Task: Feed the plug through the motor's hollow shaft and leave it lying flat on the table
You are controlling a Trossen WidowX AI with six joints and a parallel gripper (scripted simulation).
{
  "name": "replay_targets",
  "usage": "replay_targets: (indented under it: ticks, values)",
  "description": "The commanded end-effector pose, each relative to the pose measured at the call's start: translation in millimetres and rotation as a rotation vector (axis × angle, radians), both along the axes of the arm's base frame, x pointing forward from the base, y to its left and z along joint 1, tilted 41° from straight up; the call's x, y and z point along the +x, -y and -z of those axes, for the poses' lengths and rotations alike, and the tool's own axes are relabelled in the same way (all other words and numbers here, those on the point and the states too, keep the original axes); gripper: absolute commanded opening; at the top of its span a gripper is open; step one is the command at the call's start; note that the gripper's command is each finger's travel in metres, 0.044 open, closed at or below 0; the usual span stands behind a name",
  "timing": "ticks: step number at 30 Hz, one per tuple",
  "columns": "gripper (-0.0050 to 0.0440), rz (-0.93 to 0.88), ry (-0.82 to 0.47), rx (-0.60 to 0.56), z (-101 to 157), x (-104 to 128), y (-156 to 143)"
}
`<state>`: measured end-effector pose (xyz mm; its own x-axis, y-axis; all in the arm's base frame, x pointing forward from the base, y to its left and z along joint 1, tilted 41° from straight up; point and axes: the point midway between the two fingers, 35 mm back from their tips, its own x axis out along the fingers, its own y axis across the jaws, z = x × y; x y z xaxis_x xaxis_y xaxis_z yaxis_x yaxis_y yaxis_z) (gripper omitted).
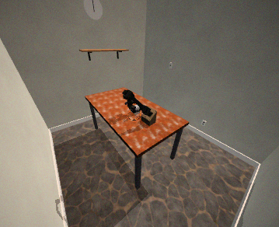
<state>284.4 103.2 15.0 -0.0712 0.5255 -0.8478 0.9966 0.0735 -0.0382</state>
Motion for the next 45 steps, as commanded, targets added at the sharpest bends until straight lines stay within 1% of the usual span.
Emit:
replay_targets:
  ticks: [1,25,35,45]
  values:
    - [0.0000,0.008,-0.008,-0.022,5.8,-0.5,6.4]
    - [0.0000,0.008,-0.008,-0.022,-6.1,-0.8,-7.4]
    - [0.0000,0.008,-0.008,-0.022,-6.2,-2.5,-7.3]
    - [0.0000,0.008,-0.008,-0.022,0.8,-2.3,0.8]
